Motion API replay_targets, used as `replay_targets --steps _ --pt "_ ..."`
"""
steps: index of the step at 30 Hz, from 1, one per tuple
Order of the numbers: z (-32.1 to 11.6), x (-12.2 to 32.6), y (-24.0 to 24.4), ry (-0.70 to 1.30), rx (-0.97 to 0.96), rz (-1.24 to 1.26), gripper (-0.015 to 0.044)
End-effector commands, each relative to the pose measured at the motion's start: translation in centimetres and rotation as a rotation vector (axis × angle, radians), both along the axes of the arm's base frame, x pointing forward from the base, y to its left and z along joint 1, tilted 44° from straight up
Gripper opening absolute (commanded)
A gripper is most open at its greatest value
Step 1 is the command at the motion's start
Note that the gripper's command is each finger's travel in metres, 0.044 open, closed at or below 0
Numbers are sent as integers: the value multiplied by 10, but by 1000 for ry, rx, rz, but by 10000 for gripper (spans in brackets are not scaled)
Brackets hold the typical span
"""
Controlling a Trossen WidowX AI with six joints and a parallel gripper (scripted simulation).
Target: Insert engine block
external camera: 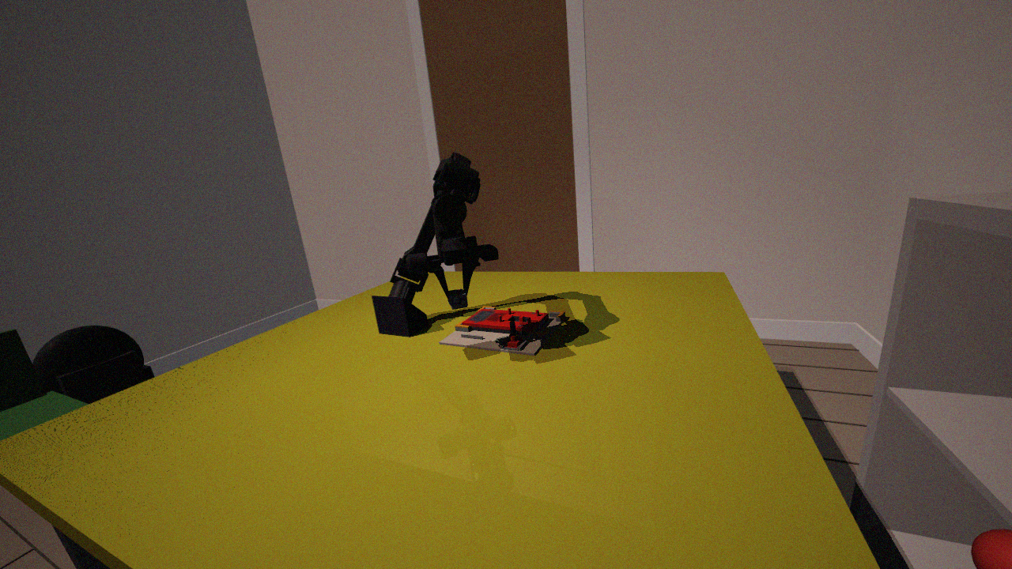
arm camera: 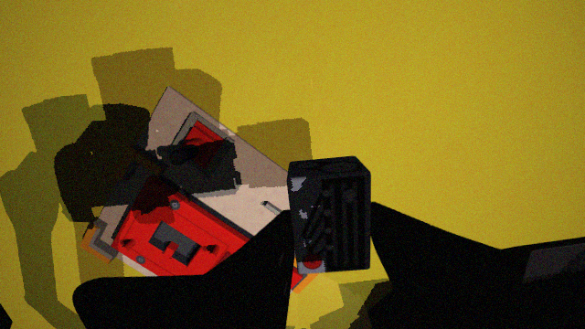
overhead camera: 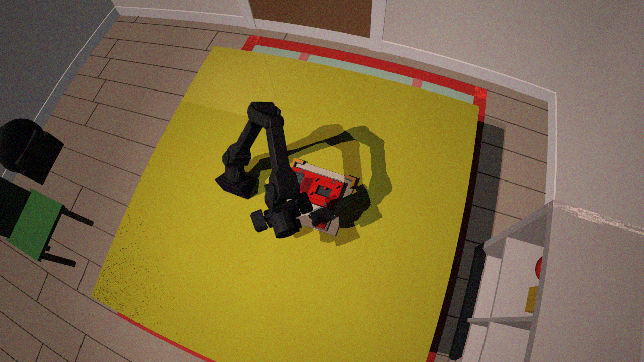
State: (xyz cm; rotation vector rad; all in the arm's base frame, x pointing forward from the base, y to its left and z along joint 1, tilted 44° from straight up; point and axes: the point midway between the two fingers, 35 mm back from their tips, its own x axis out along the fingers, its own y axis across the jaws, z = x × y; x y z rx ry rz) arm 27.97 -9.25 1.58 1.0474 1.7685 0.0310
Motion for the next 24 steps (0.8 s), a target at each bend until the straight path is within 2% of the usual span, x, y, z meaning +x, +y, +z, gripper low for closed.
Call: replay_targets --steps 1,24 --pt "3 5 9 72 -10 -85 0" --pt "20 24 55 482 -73 -571 0"
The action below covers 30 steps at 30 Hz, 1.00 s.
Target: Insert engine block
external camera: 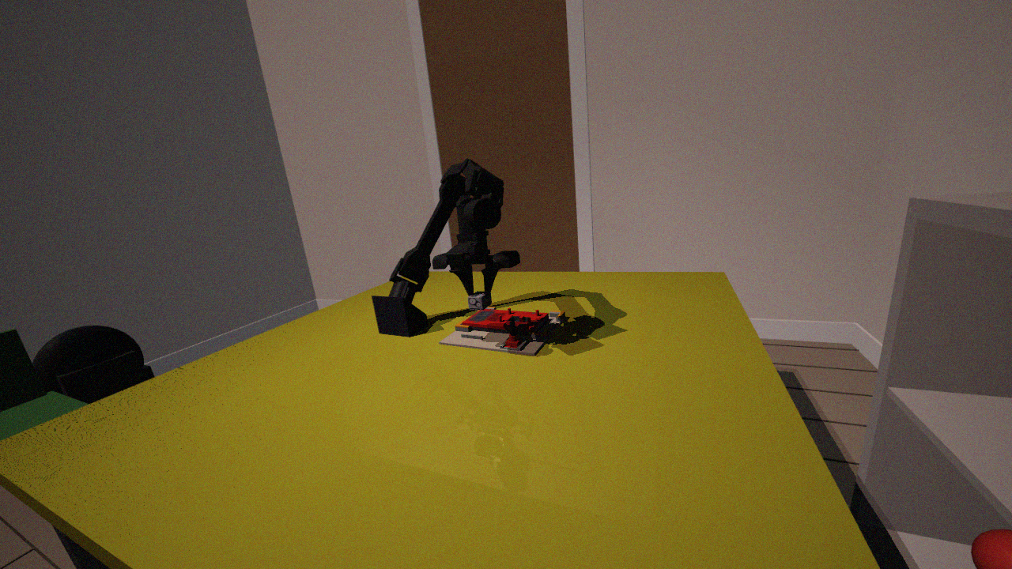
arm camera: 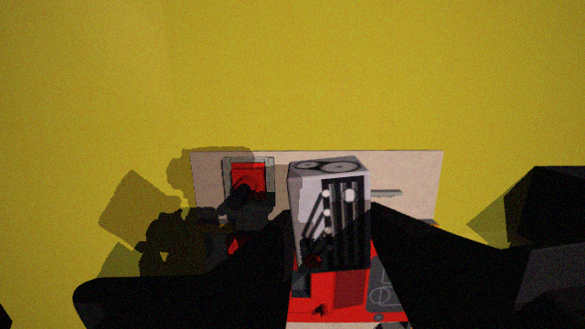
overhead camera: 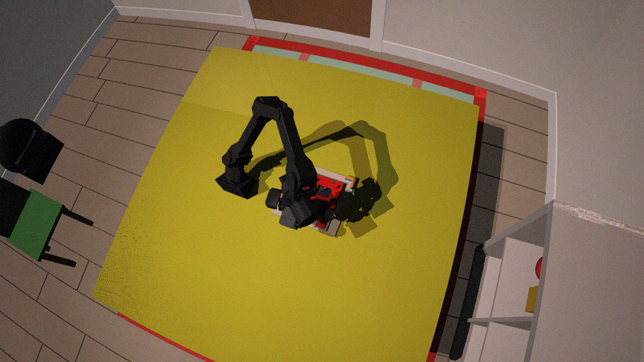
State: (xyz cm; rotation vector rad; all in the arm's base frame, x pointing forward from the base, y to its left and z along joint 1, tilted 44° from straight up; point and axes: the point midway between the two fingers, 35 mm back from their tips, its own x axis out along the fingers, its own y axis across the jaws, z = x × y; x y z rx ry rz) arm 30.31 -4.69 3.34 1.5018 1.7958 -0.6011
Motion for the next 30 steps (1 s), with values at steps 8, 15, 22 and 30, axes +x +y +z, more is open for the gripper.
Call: replay_targets --steps 8,15,22,30 --pt "8 5 26 200 -16 -233 0" --pt "14 8 41 324 -28 -380 0" --pt "19 10 57 449 -39 -526 0" --pt "26 11 74 594 -50 -691 0"
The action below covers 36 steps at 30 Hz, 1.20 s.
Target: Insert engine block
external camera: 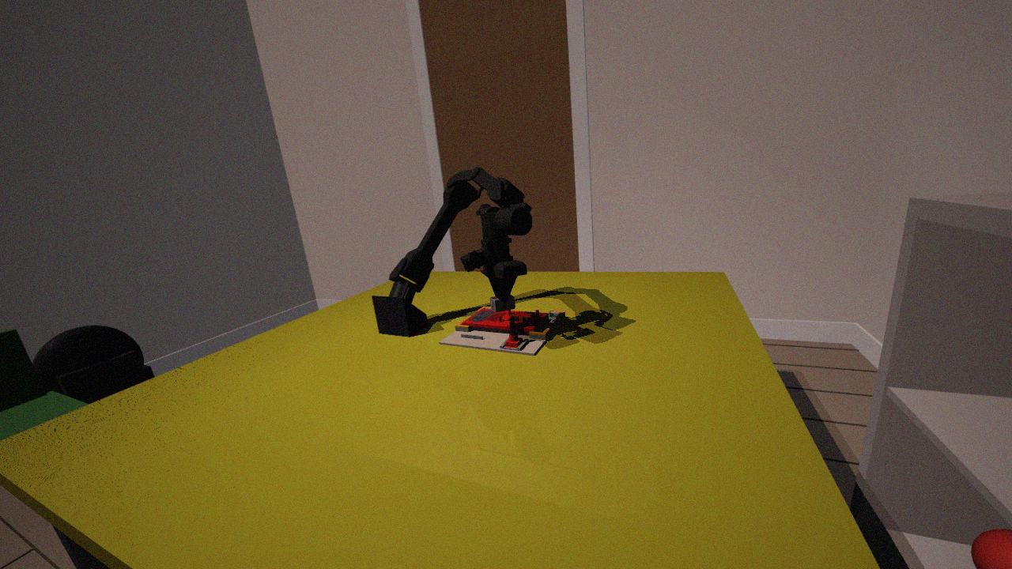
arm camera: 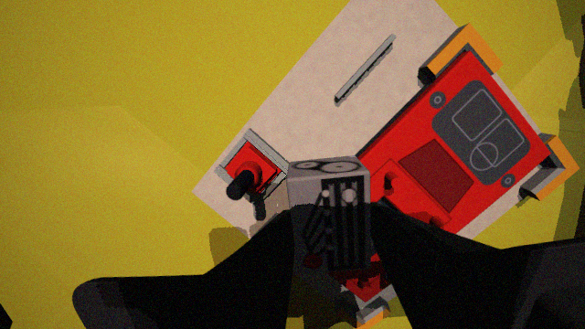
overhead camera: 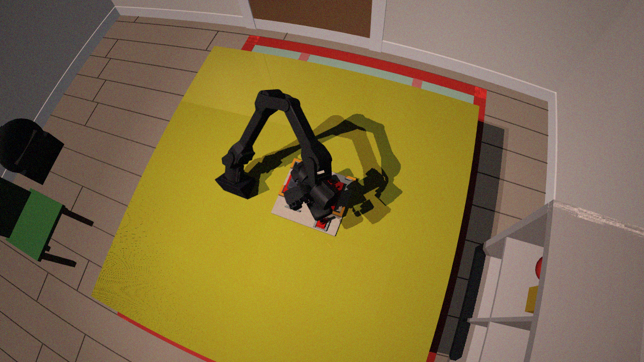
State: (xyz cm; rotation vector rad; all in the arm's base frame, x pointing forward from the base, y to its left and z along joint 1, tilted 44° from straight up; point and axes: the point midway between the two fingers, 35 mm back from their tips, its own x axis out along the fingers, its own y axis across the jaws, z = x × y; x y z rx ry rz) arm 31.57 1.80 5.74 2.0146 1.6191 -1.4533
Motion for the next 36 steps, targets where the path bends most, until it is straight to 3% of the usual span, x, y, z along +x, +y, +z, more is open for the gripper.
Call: replay_targets --steps 1,30,36 --pt "3 -2 12 79 2 -82 0" --pt "26 -6 71 574 -23 -613 0" --pt "26 -6 71 603 -27 -645 157"
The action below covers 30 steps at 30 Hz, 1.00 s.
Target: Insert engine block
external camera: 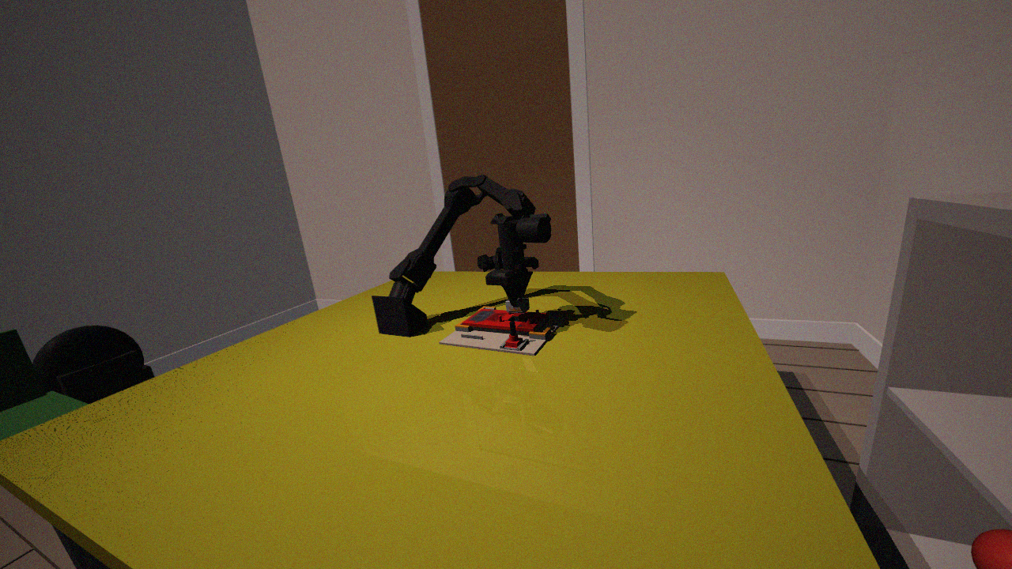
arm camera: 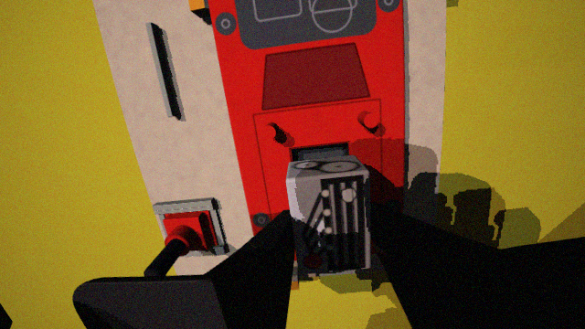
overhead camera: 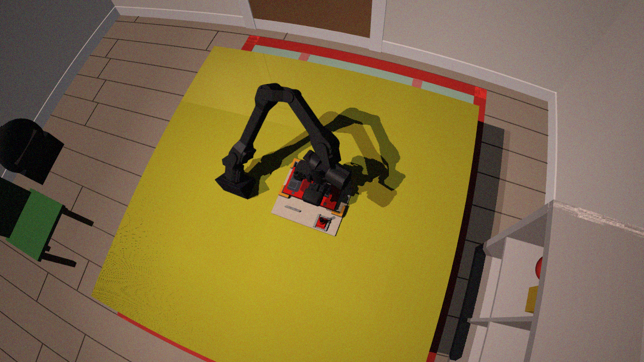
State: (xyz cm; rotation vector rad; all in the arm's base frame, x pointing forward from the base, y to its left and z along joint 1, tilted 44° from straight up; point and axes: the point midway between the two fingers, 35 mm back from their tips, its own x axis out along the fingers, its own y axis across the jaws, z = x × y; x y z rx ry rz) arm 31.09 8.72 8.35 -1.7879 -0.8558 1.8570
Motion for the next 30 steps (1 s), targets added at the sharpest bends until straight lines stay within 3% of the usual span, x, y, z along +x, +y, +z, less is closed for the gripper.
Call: replay_targets --steps 1,30 --pt "0 -1 2 28 3 -24 158" --pt "0 -2 3 -31 10 38 158"
